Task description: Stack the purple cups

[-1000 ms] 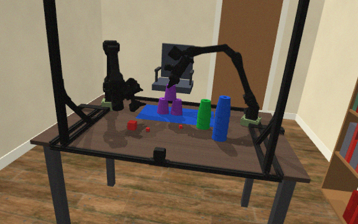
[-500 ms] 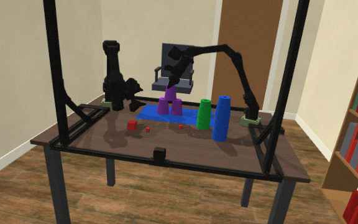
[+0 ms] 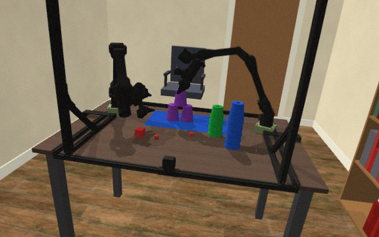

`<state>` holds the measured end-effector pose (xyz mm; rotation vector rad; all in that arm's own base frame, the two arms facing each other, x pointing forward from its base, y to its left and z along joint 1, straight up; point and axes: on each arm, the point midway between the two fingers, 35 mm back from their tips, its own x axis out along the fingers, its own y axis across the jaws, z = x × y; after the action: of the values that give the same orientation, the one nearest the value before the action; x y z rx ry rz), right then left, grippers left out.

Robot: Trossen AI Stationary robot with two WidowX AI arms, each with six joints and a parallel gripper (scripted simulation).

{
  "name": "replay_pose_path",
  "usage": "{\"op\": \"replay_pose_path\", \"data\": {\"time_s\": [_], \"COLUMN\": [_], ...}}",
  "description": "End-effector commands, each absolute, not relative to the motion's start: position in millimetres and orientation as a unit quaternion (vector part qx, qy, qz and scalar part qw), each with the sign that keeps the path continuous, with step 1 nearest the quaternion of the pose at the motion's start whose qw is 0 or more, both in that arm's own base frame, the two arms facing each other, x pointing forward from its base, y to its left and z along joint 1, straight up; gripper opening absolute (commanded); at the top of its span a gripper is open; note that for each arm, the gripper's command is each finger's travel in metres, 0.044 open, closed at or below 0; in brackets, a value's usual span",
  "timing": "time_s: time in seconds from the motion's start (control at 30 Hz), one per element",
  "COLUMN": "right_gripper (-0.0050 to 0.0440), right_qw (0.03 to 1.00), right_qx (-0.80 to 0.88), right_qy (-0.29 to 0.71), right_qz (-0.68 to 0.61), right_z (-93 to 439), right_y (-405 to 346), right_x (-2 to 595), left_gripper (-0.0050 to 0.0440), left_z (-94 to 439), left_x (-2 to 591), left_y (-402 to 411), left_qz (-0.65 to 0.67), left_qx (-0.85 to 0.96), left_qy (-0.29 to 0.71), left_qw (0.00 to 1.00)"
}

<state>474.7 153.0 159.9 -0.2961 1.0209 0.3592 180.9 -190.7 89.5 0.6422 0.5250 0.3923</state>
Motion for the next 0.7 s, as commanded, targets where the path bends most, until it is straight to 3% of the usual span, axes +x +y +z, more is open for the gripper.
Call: {"op": "replay_pose_path", "data": {"time_s": [0.0, 0.67], "right_gripper": [0.0433, 0.044], "right_qw": [0.847, 0.847], "right_qx": [-0.14, -0.14], "right_qy": [0.484, 0.484], "right_qz": [0.17, 0.17], "right_z": [159.8, 159.8], "right_y": [152.9, 152.9], "right_x": [474.9, 474.9], "left_gripper": [0.044, 0.044], "left_z": [89.8, 89.8], "left_x": [181.3, 181.3], "left_y": [-191.0, -191.0], "left_qz": [0.189, 0.189], "left_qx": [0.31, 0.31], "left_qy": [0.252, 0.252], "left_qw": [0.897, 0.897]}}
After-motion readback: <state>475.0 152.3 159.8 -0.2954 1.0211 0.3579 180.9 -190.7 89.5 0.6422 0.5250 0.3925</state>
